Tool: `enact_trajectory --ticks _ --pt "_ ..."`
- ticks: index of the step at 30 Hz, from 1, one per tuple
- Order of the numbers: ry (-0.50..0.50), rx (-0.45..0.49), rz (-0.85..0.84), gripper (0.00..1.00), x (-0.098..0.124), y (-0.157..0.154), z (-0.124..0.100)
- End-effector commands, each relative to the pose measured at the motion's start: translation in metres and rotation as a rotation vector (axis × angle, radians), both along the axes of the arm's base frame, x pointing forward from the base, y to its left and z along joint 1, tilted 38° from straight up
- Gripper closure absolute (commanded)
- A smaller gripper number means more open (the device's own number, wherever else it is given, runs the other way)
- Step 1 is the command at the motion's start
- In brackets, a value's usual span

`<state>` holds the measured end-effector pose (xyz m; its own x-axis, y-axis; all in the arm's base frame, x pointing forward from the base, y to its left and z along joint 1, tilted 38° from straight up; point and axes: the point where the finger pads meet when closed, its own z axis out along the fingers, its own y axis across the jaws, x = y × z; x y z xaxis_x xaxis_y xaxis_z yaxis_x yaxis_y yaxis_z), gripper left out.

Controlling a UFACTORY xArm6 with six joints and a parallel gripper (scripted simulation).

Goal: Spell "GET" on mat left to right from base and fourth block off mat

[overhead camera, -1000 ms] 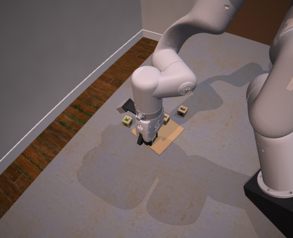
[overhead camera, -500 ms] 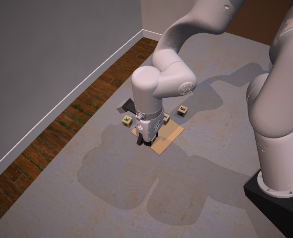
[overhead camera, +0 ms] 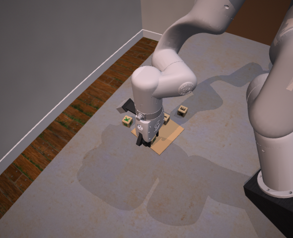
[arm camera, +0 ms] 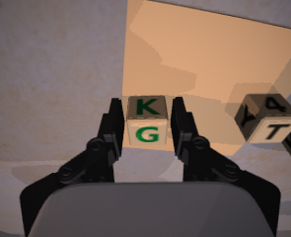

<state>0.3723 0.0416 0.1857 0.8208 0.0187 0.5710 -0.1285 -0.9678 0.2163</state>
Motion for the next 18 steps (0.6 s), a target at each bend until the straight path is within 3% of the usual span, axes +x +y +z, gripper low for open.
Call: enact_trajectory --ticks 1,9,18 --pt "-0.003 0.001 0.001 0.53 0.001 0.000 0.001" --pt "-0.003 0.001 0.001 0.53 -0.004 0.002 0.007" --pt "-0.003 0.001 0.001 0.53 -0.028 0.013 0.042"
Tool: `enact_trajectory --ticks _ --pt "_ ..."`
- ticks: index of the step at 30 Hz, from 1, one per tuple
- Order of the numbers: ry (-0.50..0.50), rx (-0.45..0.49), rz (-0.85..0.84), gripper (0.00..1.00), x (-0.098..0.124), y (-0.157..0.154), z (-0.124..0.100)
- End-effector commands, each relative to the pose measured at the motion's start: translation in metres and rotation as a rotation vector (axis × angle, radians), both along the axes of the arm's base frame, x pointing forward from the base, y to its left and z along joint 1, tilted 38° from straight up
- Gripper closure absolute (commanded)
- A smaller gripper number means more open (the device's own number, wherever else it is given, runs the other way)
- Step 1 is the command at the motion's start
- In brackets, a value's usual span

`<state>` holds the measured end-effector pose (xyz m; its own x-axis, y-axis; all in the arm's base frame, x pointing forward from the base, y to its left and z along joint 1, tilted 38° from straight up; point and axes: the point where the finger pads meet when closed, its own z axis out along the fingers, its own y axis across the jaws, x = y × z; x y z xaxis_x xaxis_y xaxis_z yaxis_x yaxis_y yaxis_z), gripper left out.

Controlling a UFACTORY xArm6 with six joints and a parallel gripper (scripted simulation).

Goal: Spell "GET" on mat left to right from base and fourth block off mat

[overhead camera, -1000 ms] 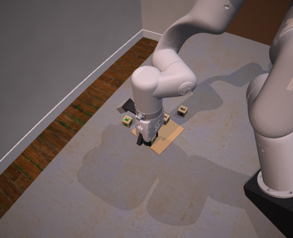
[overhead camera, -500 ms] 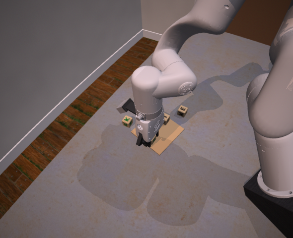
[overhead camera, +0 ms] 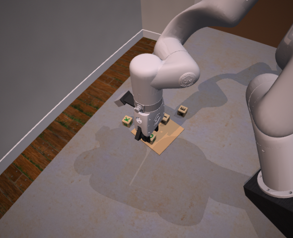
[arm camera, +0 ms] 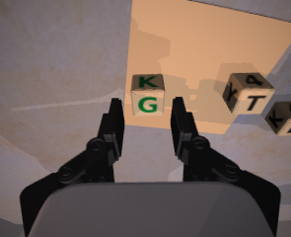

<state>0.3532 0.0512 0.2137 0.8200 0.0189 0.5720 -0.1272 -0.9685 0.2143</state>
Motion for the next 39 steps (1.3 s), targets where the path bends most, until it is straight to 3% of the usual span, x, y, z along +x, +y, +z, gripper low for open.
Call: enact_trajectory --ticks 1,16,17,39 --pt "-0.001 -0.001 -0.001 0.53 -0.012 0.005 0.018" --pt "-0.001 -0.001 -0.001 0.53 -0.031 0.013 0.044" --pt "-0.001 -0.001 -0.001 0.00 -0.031 0.013 0.044" --pt "-0.001 -0.001 -0.001 0.00 -0.031 0.013 0.044"
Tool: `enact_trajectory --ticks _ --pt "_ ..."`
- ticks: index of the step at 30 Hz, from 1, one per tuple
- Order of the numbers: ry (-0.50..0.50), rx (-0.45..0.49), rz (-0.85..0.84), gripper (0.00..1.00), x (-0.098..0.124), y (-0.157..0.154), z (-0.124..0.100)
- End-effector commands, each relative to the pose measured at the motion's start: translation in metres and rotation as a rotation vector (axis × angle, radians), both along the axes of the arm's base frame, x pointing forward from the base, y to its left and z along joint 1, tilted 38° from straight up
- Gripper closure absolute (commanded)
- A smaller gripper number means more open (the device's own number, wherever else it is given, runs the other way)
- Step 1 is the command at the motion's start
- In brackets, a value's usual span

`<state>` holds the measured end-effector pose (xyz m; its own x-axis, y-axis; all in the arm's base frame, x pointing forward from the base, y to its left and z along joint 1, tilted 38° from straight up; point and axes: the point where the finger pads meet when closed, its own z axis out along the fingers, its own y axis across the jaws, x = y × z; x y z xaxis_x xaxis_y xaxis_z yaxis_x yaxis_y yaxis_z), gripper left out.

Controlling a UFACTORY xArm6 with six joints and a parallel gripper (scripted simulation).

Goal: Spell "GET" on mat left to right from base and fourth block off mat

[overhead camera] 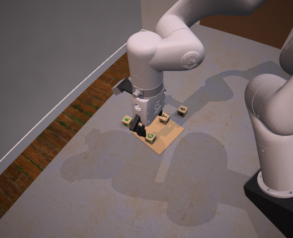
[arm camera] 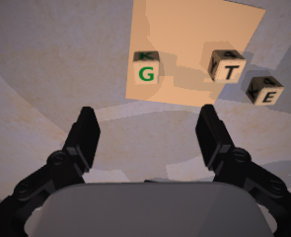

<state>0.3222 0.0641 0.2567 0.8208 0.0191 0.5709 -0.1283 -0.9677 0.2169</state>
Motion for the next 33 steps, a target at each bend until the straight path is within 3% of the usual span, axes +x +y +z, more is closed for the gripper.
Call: enact_trajectory --ticks 1,7,16,31,33 --pt "-0.003 0.002 0.000 0.00 0.000 0.000 0.001" --pt "-0.011 0.024 -0.032 0.00 0.000 -0.001 0.001" --pt "-0.049 0.129 -0.184 0.00 -0.001 -0.009 0.001" --pt "-0.170 0.443 -0.651 0.00 -0.005 -0.033 0.001" --pt "-0.170 0.443 -0.651 0.00 -0.005 -0.033 0.001"
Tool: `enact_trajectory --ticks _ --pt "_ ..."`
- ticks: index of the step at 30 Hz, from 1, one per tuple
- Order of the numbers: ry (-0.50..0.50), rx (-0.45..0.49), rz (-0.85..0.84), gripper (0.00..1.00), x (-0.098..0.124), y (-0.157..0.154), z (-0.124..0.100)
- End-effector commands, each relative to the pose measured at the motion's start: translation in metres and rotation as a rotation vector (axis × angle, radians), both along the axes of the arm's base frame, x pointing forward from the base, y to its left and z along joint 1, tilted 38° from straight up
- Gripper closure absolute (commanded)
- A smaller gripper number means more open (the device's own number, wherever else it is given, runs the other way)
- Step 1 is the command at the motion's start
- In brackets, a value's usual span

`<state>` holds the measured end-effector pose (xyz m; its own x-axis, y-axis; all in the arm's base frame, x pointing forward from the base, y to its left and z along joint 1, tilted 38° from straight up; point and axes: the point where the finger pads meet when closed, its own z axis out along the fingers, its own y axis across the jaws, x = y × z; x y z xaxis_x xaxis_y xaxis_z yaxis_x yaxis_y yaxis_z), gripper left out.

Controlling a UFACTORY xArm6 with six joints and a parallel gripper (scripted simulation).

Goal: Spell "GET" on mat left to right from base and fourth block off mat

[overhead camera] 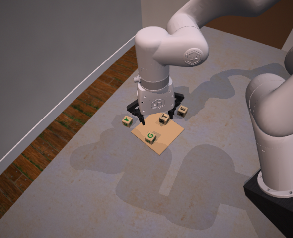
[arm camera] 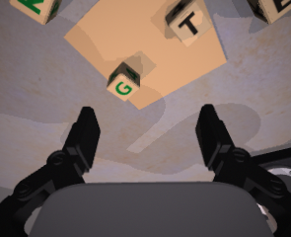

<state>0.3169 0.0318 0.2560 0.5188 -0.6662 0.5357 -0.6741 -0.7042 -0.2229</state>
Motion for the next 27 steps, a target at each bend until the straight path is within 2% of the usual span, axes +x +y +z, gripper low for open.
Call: enact_trajectory --ticks 1,15,17,18,27 --pt "-0.031 0.060 -0.099 0.00 0.000 -0.004 0.001" --pt "-0.140 0.324 -0.509 0.00 -0.005 -0.023 0.001" --pt "-0.140 0.324 -0.509 0.00 -0.005 -0.023 0.001" --pt "-0.163 0.376 -0.591 0.00 -0.006 -0.027 0.001" --pt "-0.231 0.532 -0.837 0.00 -0.009 -0.038 0.001"
